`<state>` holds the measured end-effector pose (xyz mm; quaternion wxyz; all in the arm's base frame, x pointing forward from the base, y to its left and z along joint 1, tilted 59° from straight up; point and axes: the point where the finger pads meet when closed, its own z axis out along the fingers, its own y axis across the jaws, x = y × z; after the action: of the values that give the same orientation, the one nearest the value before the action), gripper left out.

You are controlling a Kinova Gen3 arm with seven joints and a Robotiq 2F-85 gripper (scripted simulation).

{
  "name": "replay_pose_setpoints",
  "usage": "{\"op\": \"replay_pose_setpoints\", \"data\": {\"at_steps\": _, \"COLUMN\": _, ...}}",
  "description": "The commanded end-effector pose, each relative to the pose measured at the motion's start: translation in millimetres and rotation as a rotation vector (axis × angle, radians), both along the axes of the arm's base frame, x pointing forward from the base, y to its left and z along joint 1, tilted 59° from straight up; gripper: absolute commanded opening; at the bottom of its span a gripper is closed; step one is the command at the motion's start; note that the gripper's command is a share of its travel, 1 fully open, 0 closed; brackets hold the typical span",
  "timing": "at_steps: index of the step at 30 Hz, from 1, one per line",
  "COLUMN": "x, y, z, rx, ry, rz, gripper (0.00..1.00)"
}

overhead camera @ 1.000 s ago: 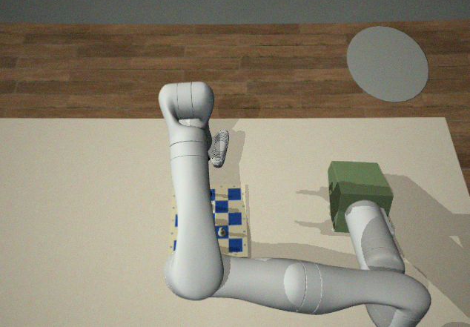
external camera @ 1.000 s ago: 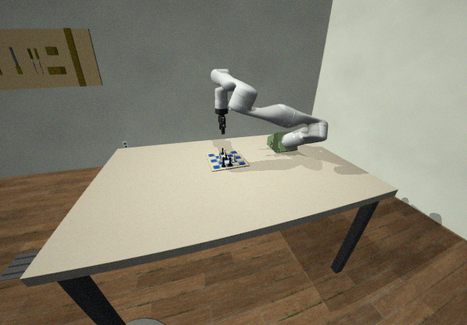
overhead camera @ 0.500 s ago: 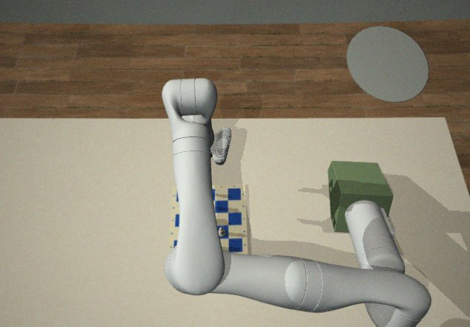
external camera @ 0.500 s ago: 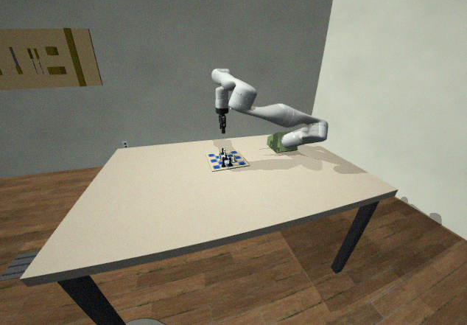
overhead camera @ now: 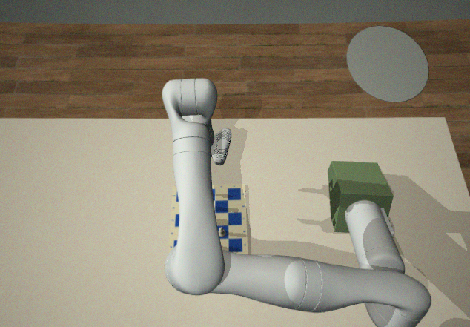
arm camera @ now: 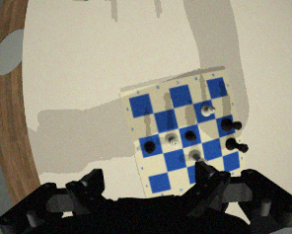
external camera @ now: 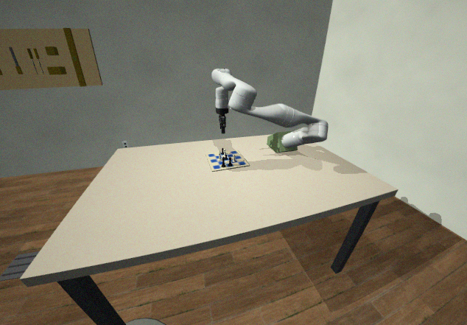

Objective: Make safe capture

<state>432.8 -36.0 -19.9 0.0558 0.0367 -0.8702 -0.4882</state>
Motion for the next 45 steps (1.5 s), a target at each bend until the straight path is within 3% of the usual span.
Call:
{"op": "replay_pose_setpoints", "data": {"at_steps": 1, "x": 0.0, "y": 0, "z": 0.0, "rx": -0.003, "ry": 0.013, "rz": -0.009, "gripper": 1.0}}
{"op": "replay_pose_setpoints", "data": {"at_steps": 15, "x": -1.0, "y": 5, "z": -3.0, "rx": -0.03, "ry": 0.198, "rz": -0.121, "gripper": 1.0}}
{"op": "replay_pose_setpoints", "data": {"at_steps": 28, "x": -2.8, "y": 15, "z": -8.9, "rx": -0.086, "ry": 0.57, "rz": -0.346, "gripper": 1.0}}
{"op": "replay_pose_setpoints", "data": {"at_steps": 30, "x": -2.8, "y": 15, "z": -8.9, "rx": -0.086, "ry": 0.57, "rz": -0.346, "gripper": 1.0}}
{"op": "replay_pose_setpoints", "data": {"at_steps": 45, "x": -4.7, "y": 26, "z": -16.1, "rx": -0.159, "ry": 1.026, "rz": -0.626, "gripper": 1.0}}
